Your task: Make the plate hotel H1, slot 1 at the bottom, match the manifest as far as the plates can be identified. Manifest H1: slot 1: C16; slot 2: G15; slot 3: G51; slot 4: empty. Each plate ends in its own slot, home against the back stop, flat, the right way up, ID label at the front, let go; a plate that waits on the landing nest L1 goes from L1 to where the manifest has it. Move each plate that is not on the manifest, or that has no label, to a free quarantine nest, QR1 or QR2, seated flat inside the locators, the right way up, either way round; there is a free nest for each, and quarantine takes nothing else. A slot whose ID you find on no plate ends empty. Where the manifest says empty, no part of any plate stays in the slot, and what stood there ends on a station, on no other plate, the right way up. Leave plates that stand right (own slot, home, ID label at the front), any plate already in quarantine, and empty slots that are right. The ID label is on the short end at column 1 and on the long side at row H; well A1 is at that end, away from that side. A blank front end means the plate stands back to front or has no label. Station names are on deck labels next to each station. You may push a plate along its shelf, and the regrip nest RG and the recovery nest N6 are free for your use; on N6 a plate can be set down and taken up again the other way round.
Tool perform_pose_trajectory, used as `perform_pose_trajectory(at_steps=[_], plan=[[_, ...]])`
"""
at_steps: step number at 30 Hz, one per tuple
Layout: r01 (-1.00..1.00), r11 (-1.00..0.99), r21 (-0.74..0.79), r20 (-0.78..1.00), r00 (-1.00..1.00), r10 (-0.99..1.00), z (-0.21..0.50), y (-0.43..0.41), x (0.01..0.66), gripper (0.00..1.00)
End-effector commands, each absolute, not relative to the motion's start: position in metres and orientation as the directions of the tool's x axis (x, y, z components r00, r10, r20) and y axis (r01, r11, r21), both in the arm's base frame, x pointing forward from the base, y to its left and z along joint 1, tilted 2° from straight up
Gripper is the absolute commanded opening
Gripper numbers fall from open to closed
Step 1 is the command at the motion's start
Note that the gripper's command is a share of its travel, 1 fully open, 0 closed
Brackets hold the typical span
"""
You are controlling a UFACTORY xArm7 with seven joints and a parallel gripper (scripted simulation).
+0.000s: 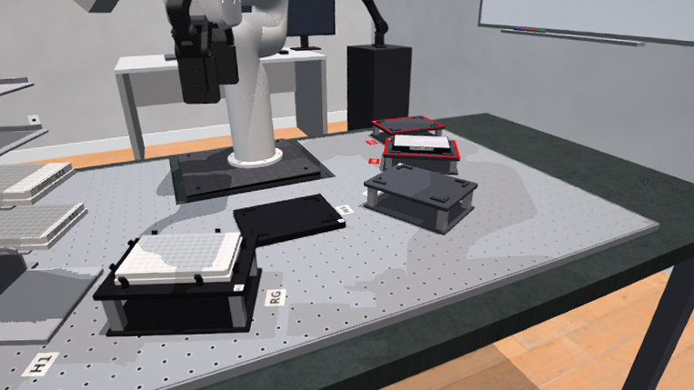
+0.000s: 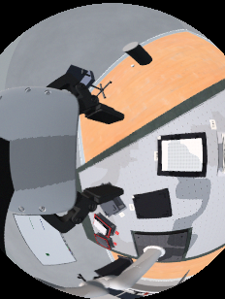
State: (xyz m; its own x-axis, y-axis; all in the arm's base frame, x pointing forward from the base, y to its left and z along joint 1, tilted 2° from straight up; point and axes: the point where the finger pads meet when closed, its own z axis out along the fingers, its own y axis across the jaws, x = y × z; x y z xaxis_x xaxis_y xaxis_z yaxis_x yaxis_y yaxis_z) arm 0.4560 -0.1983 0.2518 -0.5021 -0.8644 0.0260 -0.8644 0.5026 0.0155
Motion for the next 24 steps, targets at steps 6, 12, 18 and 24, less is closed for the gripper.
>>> perform_pose_trajectory(at_steps=[6, 12, 18, 24], plan=[[-0.865, 0.501, 0.011, 0.025, -0.501, -0.865, 0.255, -0.232, 0.438, 1.00], [-0.865, 0.501, 0.011, 0.025, -0.501, -0.865, 0.255, -0.245, 0.430, 1.00], [-0.865, 0.501, 0.011, 0.025, -0.501, -0.865, 0.255, -0.245, 0.430, 1.00], [-0.865, 0.501, 0.011, 0.025, -0.501, -0.865, 0.253, -0.245, 0.430, 1.00]])
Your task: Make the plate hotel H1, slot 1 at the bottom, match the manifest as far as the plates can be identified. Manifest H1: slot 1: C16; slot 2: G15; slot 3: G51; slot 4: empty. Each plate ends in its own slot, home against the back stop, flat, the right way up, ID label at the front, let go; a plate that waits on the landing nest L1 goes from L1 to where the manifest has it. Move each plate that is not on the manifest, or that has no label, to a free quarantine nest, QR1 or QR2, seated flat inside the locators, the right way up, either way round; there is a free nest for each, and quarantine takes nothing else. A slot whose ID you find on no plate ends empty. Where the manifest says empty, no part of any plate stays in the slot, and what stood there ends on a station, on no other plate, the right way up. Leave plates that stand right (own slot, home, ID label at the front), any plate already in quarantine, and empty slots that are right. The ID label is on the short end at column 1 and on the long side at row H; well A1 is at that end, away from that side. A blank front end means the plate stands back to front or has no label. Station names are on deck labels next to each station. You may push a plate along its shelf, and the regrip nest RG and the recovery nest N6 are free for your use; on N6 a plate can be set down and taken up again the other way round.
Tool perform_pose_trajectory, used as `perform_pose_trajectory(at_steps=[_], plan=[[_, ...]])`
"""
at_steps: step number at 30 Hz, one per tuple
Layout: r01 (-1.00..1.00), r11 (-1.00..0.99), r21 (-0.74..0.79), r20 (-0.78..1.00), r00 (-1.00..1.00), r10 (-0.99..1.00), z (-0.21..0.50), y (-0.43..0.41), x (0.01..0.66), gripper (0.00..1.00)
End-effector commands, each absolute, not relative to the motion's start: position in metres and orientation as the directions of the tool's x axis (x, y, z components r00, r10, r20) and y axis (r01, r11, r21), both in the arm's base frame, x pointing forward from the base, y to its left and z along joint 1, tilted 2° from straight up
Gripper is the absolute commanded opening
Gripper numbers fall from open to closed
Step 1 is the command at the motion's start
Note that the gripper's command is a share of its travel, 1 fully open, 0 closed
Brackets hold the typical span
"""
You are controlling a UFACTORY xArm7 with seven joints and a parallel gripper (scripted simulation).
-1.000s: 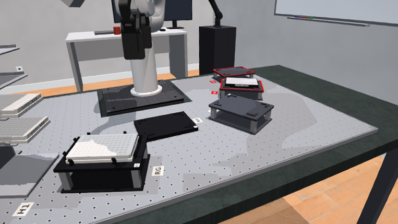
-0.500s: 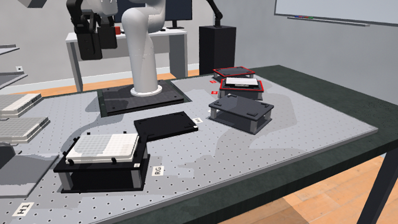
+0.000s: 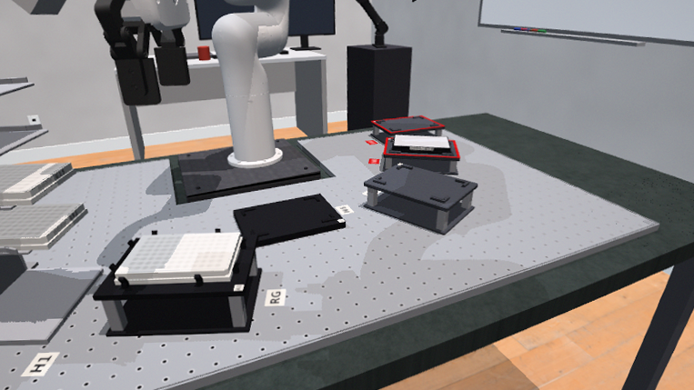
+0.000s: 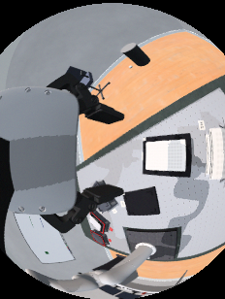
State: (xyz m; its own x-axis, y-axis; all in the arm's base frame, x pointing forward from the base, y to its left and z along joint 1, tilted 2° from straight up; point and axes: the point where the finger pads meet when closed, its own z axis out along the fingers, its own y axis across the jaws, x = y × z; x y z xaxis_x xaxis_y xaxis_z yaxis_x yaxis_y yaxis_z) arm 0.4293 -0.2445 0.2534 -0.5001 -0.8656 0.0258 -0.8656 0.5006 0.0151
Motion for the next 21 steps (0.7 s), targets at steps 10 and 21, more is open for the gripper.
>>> perform_pose_trajectory(at_steps=[10, 21], plan=[[-0.865, 0.501, 0.011, 0.025, -0.501, -0.865, 0.237, -0.246, 0.430, 1.00], [-0.865, 0.501, 0.011, 0.025, -0.501, -0.865, 0.222, -0.246, 0.429, 1.00]])
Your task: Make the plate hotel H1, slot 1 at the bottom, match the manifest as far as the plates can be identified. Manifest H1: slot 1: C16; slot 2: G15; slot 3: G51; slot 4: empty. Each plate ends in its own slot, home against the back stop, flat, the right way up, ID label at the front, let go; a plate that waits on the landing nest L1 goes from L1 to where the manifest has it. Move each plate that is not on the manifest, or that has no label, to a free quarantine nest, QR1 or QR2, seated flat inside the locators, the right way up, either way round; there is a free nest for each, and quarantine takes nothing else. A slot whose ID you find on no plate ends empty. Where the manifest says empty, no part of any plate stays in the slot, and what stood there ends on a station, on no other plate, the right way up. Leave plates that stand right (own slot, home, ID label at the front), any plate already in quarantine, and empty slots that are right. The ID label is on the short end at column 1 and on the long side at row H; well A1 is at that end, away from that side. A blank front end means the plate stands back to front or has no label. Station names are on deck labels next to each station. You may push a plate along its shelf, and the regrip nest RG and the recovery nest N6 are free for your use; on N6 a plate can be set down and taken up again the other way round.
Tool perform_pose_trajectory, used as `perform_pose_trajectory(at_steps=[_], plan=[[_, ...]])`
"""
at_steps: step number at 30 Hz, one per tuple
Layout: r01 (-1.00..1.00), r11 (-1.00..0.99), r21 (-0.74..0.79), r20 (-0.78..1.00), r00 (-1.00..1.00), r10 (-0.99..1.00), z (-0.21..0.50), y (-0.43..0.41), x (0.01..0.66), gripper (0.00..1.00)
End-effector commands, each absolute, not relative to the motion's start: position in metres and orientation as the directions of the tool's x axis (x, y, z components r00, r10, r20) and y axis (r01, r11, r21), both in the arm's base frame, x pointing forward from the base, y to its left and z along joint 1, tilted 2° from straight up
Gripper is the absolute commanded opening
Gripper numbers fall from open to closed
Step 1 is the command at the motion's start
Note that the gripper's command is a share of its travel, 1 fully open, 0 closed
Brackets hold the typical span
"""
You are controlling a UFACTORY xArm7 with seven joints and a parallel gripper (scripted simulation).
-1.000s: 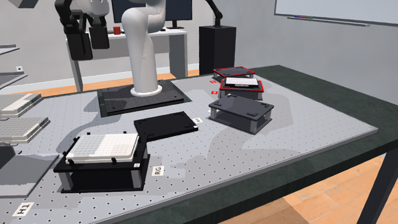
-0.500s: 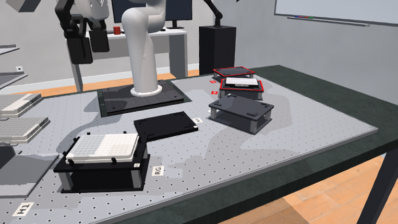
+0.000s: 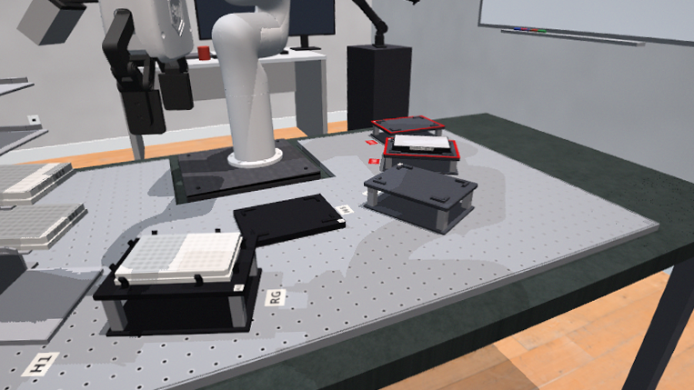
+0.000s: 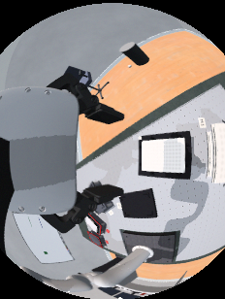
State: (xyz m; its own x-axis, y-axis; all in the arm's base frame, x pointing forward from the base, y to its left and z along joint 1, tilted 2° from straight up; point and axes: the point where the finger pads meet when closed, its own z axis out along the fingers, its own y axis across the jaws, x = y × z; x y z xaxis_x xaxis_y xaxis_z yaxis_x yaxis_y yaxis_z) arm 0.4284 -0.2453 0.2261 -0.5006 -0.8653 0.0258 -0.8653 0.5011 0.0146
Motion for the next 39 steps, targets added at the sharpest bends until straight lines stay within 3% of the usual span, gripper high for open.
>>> perform_pose_trajectory(at_steps=[1, 39], plan=[[-0.865, 0.501, 0.011, 0.025, -0.501, -0.865, 0.220, -0.246, 0.429, 1.00], [-0.865, 0.501, 0.011, 0.025, -0.501, -0.865, 0.163, -0.247, 0.428, 1.00]])
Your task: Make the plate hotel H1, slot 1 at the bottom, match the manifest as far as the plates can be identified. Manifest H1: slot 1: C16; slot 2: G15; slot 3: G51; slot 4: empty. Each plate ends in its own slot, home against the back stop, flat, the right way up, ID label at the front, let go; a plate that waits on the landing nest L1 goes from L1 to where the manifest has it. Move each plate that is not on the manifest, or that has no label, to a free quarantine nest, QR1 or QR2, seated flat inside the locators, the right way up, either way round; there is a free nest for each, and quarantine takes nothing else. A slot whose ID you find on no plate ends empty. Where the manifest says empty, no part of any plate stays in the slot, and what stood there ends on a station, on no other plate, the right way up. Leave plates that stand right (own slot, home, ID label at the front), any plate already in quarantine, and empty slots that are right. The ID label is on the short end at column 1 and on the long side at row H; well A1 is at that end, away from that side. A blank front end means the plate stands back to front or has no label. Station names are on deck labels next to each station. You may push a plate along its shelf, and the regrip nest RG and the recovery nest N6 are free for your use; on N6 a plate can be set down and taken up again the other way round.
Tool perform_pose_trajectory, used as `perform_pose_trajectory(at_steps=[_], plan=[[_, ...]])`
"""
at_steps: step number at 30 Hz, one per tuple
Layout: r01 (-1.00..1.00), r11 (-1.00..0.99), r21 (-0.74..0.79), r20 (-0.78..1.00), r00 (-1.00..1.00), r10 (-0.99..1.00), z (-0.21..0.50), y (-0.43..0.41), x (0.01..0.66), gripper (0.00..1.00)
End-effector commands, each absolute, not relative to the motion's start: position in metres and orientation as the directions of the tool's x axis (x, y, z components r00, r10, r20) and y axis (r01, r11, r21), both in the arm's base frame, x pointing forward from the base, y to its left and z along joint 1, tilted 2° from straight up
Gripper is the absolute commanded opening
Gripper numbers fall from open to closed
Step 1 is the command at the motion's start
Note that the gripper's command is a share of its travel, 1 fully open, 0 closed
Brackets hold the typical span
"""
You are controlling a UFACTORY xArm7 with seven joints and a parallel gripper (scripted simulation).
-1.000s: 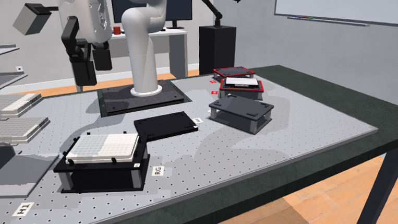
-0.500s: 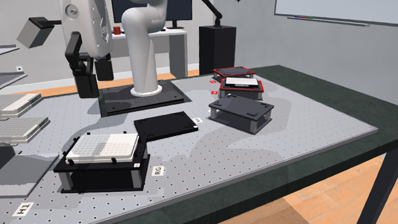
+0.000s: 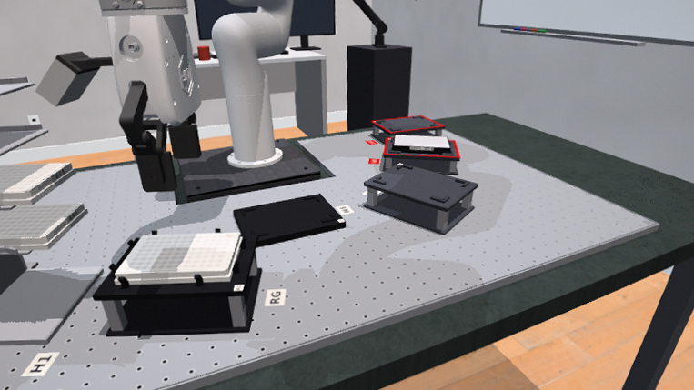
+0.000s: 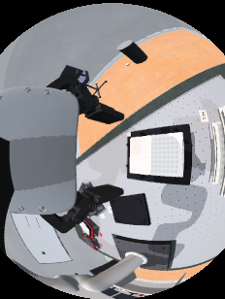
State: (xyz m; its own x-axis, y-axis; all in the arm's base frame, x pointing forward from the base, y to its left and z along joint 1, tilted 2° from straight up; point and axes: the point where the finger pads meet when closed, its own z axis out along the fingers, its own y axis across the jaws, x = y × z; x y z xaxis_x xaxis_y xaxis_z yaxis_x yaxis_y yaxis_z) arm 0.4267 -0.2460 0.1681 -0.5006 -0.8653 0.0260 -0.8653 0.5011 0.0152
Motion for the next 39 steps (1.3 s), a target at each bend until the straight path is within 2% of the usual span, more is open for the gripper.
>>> perform_pose_trajectory(at_steps=[1, 39], plan=[[-0.865, 0.501, 0.011, 0.025, -0.501, -0.865, 0.162, -0.247, 0.428, 1.00], [-0.865, 0.501, 0.011, 0.025, -0.501, -0.865, 0.120, -0.248, 0.427, 1.00]])
